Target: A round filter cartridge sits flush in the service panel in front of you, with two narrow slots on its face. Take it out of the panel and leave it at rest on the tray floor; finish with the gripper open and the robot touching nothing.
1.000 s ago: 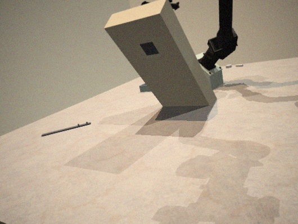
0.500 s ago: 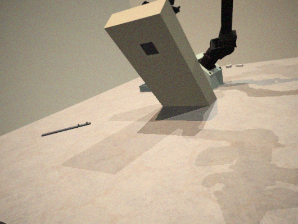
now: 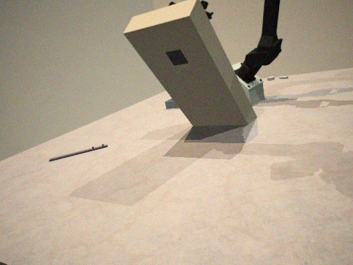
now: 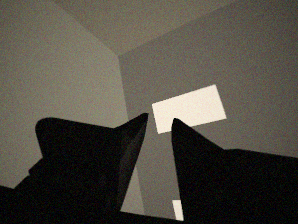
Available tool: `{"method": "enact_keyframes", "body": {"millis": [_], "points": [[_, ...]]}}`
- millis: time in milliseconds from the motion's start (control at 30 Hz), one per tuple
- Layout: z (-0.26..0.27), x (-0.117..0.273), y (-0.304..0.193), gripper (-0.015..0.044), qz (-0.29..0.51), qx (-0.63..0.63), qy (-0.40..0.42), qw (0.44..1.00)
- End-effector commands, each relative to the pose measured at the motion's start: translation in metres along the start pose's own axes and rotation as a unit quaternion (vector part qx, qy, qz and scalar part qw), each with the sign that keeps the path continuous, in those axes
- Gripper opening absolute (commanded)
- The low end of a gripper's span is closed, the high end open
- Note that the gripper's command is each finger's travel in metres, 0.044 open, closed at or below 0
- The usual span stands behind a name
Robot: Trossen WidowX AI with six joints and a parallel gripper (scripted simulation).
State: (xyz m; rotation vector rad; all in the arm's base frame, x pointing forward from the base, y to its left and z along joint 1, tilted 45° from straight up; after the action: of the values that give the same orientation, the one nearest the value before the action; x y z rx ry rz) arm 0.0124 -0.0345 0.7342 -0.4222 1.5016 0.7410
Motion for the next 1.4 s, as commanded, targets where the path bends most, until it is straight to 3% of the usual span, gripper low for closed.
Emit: {"method": "enact_keyframes", "body": {"millis": [0, 333, 700, 1033, 1367], "points": [[0.02, 0.012, 0.039, 0.0112, -0.081, 0.037, 0.01, 0.996], [0.082, 0.043, 0.083, 0.0112, -0.208, 0.093, 0.077, 0.971], [0.172, 0.092, 0.081, 0.0112, -0.298, 0.14, 0.215, 0.919], [0.253, 0.149, 0.02, 0.0112, -0.304, 0.165, 0.394, 0.852], [0.292, 0.21, -0.08, 0.0112, -0.217, 0.16, 0.565, 0.78]]}}
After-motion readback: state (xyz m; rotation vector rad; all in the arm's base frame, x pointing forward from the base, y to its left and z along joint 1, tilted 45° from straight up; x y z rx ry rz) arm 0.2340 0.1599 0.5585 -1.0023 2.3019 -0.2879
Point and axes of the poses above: the point midway between the two fingers, 35 mm back from their tips, its own x axis back along the fingers, its own z axis across the jaws, y = z × x, the point moved 3 cm from there along x, back along the fingers, and after that the axes turned 6 degrees about -x, right-handed, at the moved point
